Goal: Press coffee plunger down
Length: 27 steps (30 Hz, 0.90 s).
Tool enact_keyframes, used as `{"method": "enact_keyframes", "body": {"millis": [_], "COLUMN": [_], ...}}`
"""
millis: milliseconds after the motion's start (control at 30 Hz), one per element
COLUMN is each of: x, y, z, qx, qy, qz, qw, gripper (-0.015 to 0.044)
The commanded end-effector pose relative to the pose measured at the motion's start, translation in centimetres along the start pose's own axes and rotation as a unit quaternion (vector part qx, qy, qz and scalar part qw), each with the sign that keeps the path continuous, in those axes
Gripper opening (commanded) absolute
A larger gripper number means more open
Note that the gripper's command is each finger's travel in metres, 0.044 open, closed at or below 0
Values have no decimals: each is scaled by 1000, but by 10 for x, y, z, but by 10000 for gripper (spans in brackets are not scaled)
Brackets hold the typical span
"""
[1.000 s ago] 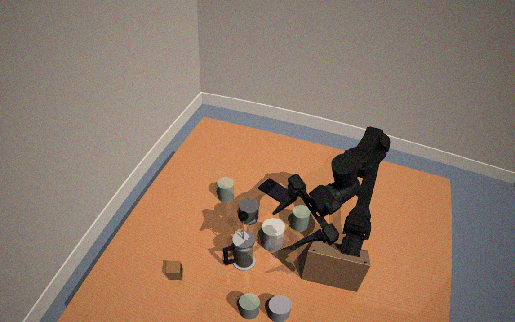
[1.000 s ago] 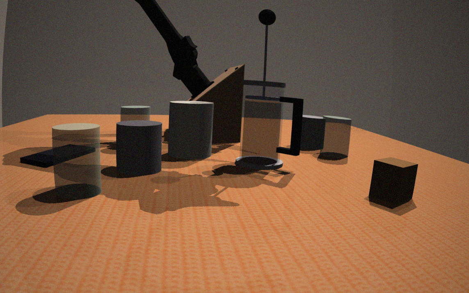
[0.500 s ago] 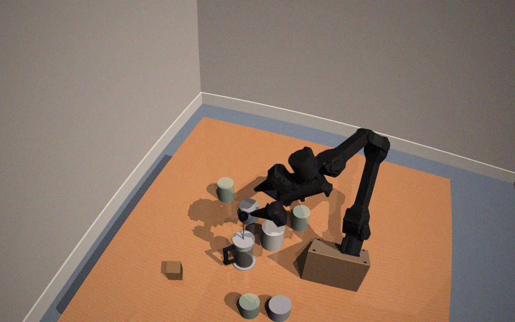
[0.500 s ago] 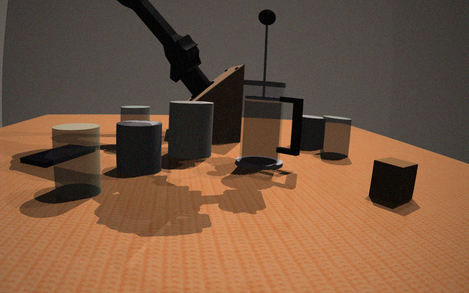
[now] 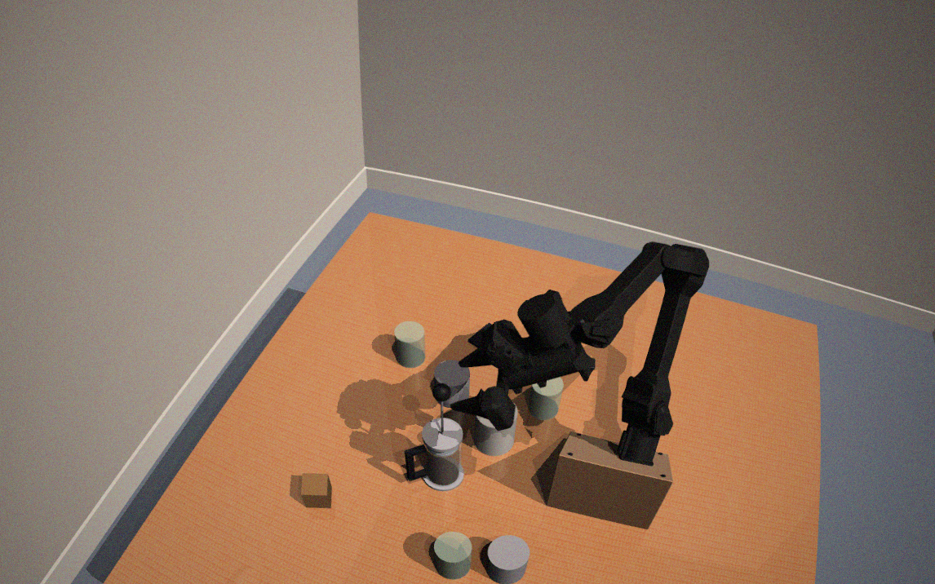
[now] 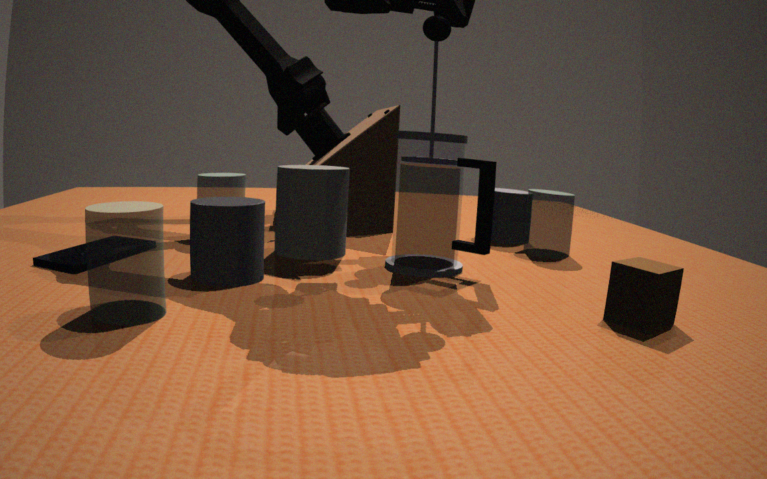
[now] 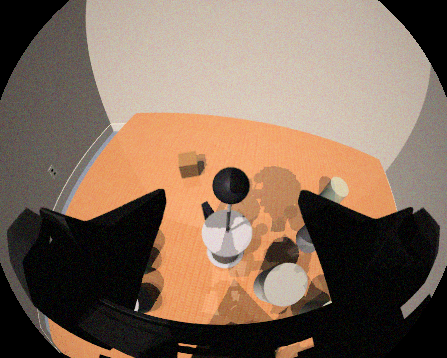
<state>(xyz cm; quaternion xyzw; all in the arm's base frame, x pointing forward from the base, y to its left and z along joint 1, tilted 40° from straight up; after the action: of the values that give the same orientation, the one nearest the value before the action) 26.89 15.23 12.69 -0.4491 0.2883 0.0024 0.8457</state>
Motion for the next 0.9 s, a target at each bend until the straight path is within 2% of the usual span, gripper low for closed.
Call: {"method": "enact_keyframes", "body": {"millis": [0,633,867], "x": [6,35,35], "y": [2,0,0], "z": [-1,-2,-2], "qx": [-4,-4,-4], "qy": [2,1,1], "qz": [2,0,0], "qw": [1000,1000,1000], "gripper": [440,440,256]}}
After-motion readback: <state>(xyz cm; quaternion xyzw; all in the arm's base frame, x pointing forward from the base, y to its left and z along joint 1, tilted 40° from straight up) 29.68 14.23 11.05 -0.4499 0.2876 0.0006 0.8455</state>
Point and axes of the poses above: the point midway between the two fingers, 35 mm back from their tips, its own x axis out along the fingers, its own y axis across the jaws, z = x × y, the point moved 5 cm from there along -x, back along the fingers, and after that the axes turned 15 degrees about -x, right-handed, at the moved point
